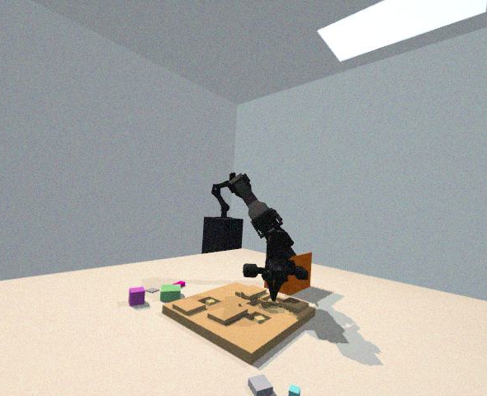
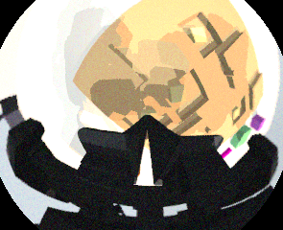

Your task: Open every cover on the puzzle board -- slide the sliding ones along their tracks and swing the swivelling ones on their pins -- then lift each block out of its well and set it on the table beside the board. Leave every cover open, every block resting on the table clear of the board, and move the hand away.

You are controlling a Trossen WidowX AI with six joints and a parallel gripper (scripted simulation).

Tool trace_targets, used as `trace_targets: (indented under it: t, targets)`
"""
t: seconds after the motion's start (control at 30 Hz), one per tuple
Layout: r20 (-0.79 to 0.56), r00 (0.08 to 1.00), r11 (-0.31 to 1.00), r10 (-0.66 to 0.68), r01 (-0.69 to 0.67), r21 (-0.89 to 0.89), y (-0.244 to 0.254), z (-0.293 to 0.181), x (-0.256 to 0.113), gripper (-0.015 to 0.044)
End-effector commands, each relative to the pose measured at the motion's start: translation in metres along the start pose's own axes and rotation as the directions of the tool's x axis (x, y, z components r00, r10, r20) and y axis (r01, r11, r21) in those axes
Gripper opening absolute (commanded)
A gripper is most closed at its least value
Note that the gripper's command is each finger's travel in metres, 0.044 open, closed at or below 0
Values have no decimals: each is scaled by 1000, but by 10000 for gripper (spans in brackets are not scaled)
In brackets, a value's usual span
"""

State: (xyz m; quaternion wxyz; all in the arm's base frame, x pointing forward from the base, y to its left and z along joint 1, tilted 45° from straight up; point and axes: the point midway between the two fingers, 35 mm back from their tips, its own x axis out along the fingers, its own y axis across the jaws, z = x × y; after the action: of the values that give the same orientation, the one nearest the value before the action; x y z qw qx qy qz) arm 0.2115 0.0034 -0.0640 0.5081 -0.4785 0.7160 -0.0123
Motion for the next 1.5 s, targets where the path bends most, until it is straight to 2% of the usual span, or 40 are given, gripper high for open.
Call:
trace_targets:
  t: [0.0, 0.37, 0.43, 0.57, 0.8, 1.27, 1.47]
  targets:
    - [-3, 1000, 1000, 2, -2, -2, 1, 0, 1, 0]
    - [-2, 1000, 1000, 2, -2, 3, -1, -2, -11, 0]
    - [-7, 1000, 1000, 0, 0, -8, 0, -2, -10, 53]
    - [-3, 1000, 1000, 2, -2, -3, -1, 0, -32, 144]
    - [-1, 1000, 1000, 4, -4, 3, -2, -2, -64, 144]
    - [-1, 1000, 1000, 3, -3, 3, -1, -2, -36, 144]
    - [-1, 1000, 998, 3, -3, 55, -1, -2, -36, 144]
